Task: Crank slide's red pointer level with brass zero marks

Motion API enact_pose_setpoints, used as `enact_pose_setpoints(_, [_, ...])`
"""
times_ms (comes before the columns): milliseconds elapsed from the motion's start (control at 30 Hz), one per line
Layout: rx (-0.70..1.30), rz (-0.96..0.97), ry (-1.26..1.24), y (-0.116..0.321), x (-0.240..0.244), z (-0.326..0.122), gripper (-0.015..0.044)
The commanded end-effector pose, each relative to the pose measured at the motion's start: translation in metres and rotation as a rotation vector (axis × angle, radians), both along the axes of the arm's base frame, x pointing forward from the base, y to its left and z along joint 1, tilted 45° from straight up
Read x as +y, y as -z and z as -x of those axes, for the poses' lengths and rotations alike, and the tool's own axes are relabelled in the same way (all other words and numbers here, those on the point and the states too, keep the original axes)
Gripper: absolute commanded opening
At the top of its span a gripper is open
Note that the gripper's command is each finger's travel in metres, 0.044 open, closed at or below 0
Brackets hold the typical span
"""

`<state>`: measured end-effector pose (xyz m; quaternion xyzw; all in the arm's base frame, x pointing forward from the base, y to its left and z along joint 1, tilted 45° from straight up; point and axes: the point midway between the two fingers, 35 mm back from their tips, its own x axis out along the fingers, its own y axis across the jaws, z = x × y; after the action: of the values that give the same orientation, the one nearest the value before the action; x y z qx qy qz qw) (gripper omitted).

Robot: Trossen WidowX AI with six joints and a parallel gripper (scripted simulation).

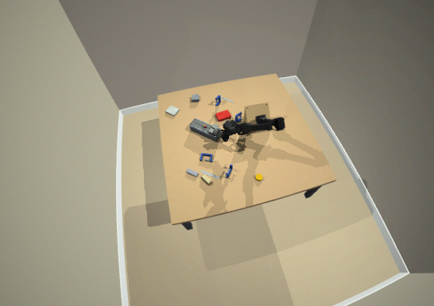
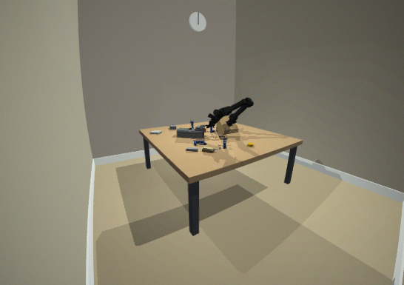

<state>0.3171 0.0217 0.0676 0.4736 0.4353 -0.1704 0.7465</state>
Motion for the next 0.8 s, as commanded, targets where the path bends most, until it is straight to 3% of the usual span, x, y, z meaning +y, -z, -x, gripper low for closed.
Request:
enact_pose_setpoints(0, [0.021, 0.007, 0.005, 0.007, -0.0021, 0.0057, 0.0])
enact_pose_setpoints(767, [0.021, 0.007, 0.005, 0.0083, -0.002, 0.0063, 0.0])
